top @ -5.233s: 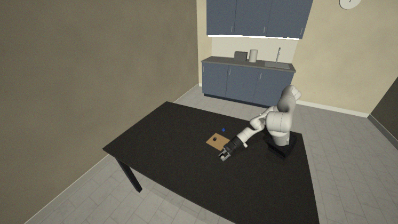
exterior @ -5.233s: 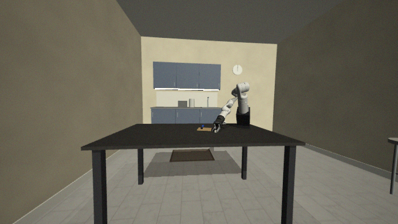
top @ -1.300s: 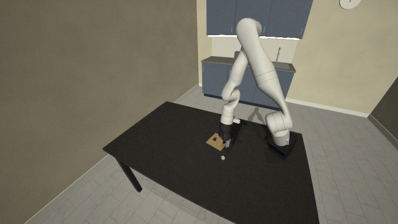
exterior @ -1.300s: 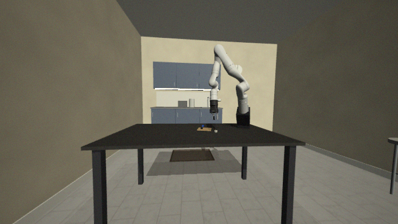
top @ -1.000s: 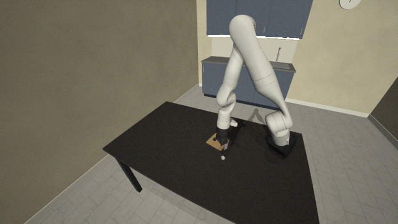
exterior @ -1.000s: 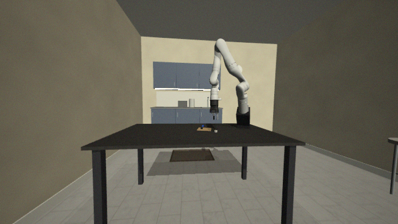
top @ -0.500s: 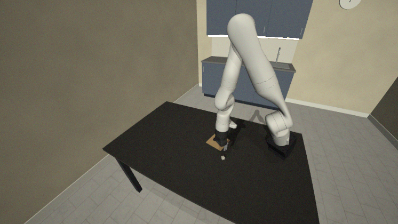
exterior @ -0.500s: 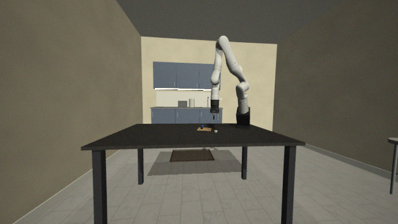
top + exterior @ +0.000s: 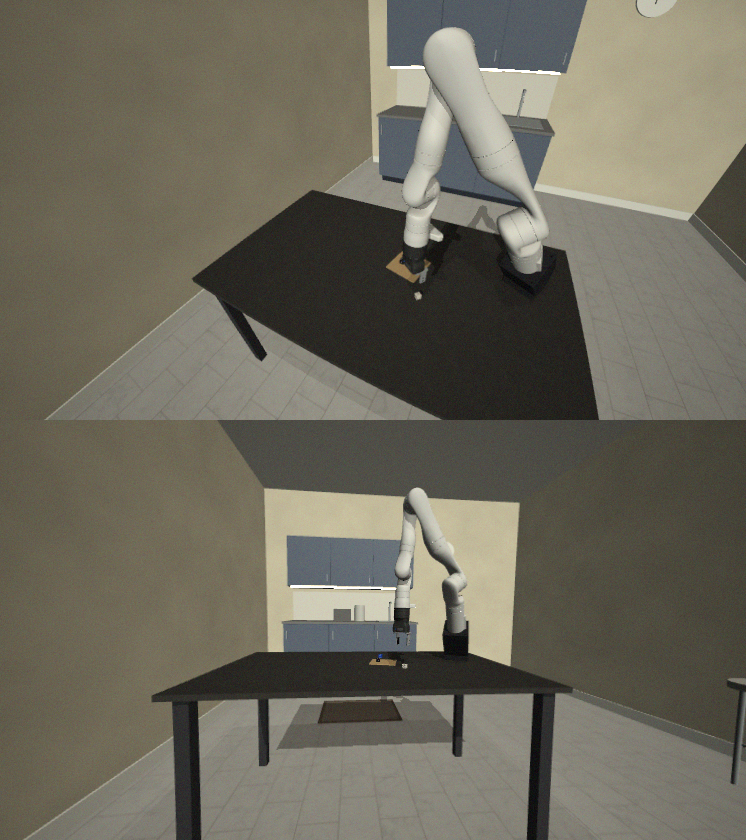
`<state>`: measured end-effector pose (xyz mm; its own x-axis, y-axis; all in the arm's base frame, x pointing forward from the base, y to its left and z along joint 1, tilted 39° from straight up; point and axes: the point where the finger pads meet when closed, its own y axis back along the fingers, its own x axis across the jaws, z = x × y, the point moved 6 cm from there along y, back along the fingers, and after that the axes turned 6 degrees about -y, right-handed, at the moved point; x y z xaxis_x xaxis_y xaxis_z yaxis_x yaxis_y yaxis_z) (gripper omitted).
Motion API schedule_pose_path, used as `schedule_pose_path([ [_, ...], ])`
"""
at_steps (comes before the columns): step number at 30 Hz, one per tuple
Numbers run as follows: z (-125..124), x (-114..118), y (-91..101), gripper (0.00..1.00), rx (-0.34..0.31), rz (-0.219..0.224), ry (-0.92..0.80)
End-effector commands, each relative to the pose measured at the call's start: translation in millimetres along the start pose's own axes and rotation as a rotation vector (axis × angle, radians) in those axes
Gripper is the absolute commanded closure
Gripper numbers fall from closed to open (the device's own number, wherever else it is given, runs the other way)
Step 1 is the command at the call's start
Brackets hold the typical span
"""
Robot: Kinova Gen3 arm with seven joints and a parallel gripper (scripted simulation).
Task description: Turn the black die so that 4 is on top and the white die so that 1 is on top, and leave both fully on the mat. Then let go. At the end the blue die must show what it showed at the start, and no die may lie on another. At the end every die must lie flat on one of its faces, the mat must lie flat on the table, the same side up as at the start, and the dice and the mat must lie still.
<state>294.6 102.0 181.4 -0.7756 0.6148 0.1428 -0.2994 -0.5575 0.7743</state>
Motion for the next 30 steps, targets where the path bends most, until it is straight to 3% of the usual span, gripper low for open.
schedule_pose_path([
  [1, -2.2, 5.0, -15.9, 0.0, -0.002, 0.02, -0.021],
  [5, -9.1, 5.8, -35.6, 0.0, 0.005, 0.02, -0.062],
  [9, -9.8, 5.9, -37.2, 0.0, 0.007, 0.02, -0.065],
  [10, -9.8, 5.9, -37.2, 0.3, 0.007, 0.02, -0.065],
  [30, -9.8, 5.9, -37.2, 0.3, 0.007, 0.02, -0.065],
])
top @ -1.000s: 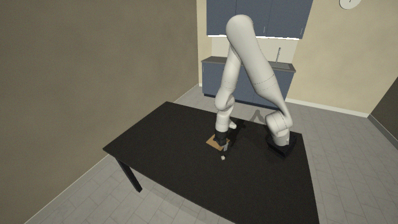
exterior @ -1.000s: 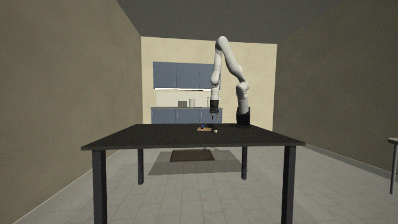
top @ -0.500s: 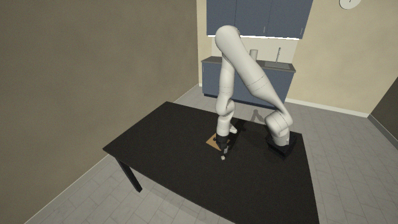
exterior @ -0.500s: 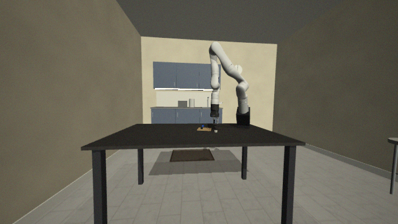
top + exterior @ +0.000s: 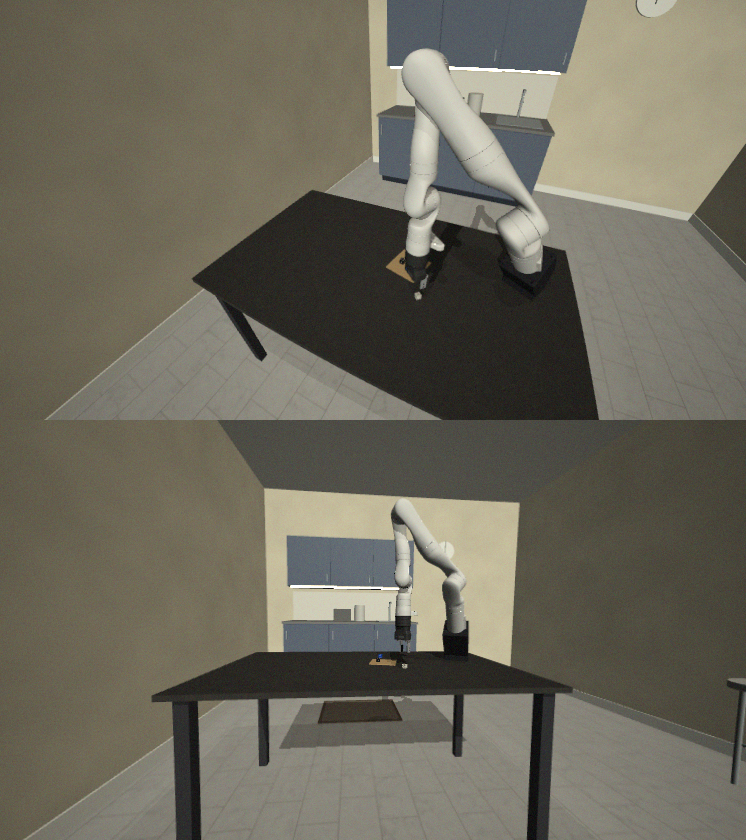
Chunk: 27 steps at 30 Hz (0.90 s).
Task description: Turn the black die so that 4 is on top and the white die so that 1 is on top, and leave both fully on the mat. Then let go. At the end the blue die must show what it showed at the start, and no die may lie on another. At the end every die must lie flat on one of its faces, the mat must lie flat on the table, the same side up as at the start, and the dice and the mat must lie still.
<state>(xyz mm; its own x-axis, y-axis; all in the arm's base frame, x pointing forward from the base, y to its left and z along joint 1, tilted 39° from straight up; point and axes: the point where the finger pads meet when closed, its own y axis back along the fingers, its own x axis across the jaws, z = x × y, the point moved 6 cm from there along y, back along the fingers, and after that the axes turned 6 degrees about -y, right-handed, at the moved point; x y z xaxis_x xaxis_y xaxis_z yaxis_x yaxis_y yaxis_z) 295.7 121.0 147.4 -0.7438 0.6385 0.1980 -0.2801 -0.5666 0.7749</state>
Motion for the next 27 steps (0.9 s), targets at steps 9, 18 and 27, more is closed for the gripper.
schedule_pose_path([
  [9, 0.0, -0.1, 0.1, 0.3, 0.0, -0.001, 0.0],
  [18, 0.0, -0.1, -0.1, 0.3, 0.0, -0.001, 0.0],
  [27, 0.0, -0.1, -3.8, 0.3, -0.001, -0.001, 0.0],
])
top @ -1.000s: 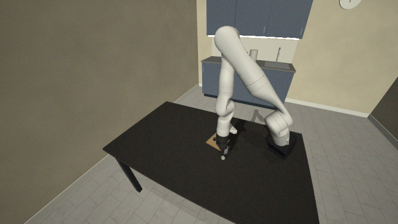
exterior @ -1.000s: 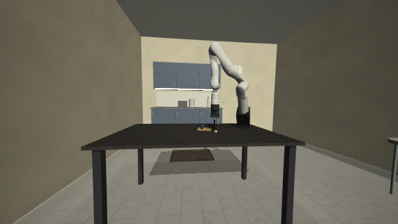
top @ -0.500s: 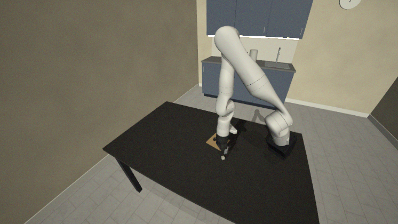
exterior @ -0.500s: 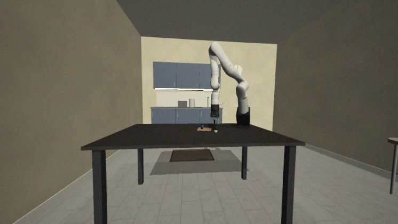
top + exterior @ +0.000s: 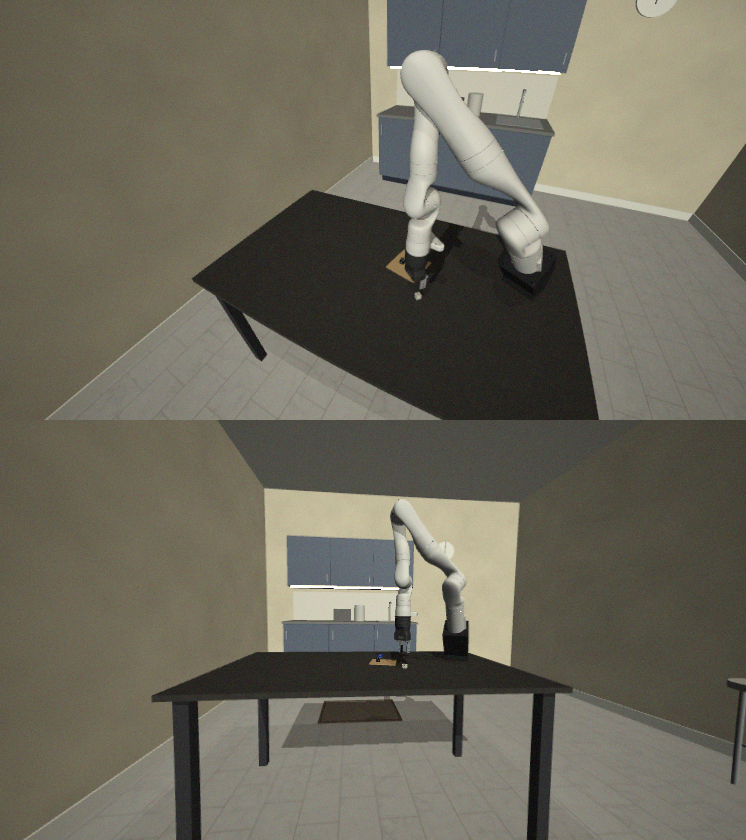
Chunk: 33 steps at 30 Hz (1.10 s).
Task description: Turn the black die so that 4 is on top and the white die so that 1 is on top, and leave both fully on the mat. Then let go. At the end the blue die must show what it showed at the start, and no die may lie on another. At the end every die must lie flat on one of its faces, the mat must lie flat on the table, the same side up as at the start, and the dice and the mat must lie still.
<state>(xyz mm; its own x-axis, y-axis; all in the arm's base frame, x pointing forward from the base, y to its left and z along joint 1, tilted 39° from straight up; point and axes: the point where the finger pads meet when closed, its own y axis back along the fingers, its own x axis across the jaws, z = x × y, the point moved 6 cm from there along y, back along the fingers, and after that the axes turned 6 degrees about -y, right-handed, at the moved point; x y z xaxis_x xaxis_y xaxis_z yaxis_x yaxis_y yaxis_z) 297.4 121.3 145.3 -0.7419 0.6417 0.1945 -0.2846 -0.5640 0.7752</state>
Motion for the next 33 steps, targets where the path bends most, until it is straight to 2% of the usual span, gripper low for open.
schedule_pose_path([
  [1, -0.1, 1.4, -2.3, 0.3, 0.0, 0.005, 0.001],
  [33, -0.3, 1.6, -42.2, 0.3, 0.0, 0.005, 0.001],
])
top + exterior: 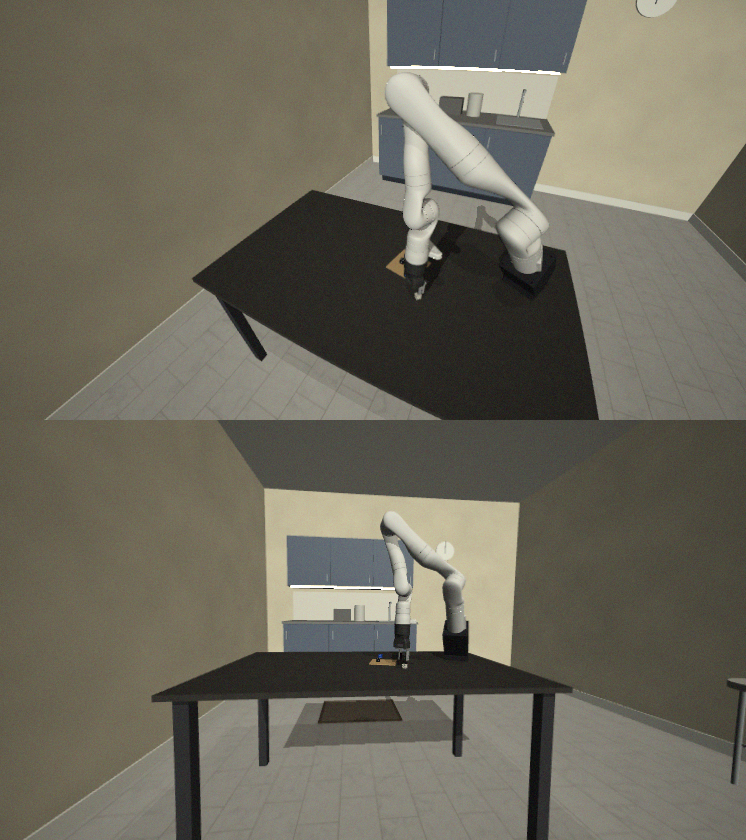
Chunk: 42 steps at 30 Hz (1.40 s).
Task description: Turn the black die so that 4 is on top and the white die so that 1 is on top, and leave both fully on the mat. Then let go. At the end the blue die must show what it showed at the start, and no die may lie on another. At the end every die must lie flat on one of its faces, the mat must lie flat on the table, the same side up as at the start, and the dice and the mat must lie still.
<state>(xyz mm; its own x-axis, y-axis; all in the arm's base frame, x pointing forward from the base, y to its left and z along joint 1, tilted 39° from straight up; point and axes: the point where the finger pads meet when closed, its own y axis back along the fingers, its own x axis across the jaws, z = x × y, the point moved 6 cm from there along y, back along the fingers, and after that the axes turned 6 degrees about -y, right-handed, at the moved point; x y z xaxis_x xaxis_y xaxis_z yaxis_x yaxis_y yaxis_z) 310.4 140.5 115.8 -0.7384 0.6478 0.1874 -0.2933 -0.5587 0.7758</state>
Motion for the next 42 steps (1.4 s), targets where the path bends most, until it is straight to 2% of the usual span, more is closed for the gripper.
schedule_pose_path([
  [1, -0.4, 4.7, -5.9, 0.3, 0.002, 0.014, 0.002],
  [14, -0.4, 4.8, -12.8, 0.3, 0.002, 0.014, 0.002],
  [42, -0.4, 4.9, -13.1, 0.3, 0.002, 0.014, 0.002],
])
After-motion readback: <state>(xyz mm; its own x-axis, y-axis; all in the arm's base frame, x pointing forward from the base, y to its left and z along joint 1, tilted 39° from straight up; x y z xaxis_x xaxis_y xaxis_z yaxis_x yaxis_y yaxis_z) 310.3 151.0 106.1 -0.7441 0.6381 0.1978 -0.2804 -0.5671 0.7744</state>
